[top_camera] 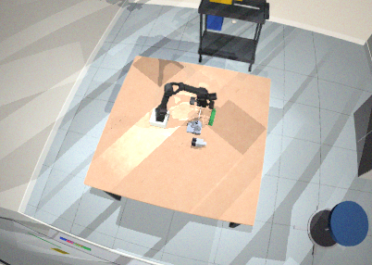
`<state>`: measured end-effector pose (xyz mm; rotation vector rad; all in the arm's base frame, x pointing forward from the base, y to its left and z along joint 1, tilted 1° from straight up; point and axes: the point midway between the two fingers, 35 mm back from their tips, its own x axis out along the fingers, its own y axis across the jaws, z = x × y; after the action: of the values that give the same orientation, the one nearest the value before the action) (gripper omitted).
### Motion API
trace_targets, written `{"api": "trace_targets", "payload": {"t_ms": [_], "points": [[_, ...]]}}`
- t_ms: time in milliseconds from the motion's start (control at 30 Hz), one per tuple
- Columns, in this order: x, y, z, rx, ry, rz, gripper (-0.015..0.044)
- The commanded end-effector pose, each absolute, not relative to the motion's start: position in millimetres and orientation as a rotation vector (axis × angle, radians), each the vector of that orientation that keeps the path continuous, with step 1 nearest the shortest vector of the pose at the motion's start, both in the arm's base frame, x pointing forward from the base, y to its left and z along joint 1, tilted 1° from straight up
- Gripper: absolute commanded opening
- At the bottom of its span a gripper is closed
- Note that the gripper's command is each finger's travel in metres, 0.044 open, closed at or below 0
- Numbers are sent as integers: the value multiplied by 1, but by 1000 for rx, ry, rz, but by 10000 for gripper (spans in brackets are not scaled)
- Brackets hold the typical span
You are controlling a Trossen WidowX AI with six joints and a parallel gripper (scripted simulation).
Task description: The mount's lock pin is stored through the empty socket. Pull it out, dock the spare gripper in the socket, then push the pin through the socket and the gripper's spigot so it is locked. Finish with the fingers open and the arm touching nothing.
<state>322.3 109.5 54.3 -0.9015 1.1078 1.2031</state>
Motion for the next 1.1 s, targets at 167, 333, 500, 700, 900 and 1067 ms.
{"api": "trace_targets", "payload": {"t_ms": [167, 333, 500, 700, 900, 1067], "points": [[325, 115, 59, -903, 1110, 1201, 0], [322, 113, 67, -901, 1114, 1208, 0], [318, 113, 73, -895, 1130, 1217, 0], [315, 112, 81, -889, 1146, 1225, 0], [313, 112, 74, -885, 1158, 1230, 0], [318, 113, 76, -884, 1158, 1228, 0]]}}
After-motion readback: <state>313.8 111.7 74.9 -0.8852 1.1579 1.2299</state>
